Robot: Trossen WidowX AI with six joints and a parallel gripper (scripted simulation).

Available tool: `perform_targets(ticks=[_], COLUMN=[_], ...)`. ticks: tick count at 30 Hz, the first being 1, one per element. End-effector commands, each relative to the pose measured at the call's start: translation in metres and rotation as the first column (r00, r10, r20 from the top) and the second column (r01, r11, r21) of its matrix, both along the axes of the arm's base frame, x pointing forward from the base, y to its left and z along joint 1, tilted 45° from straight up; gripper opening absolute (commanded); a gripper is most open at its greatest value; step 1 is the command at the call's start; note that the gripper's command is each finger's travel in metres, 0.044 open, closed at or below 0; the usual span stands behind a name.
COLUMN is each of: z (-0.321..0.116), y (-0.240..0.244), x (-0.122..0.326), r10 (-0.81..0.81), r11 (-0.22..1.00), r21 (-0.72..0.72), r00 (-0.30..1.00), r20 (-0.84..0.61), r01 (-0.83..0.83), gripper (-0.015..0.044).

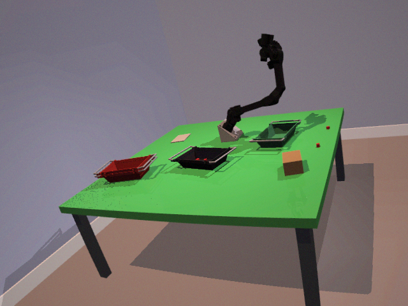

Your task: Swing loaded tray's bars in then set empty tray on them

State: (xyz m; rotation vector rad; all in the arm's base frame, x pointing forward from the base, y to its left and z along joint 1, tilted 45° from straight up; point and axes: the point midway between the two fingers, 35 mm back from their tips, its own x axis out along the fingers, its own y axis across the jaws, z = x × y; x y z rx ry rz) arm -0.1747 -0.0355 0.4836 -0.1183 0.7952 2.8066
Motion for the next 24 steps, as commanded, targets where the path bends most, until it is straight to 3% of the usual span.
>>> perform_targets(ticks=[1,9,12,15,19,24], z=[0.0,-0.002,-0.01,-0.024,-0.044,-0.075], y=[0.0,-0.005,-0.034,-0.078,-0.135,-0.202], x=[0.0,0.0,-0.001,0.005,0.023,0.067], r10=[0.0,0.026,0.163,0.348,0.524,0.643], r11=[1.0,1.0,0.981,0.892,0.638,0.117], r21=[0.0,0.016,0.098,0.235,0.443,0.606], r00=[1.0,1.0,0.983,0.918,0.777,0.525], r20=[0.0,0.013,0.08,0.189,0.348,0.557], r01=[0.0,-0.027,-0.17,-0.386,-0.629,-0.787], gripper=[0.0374,0.0164,0.0085,0.0083,0.0083,0.0083])
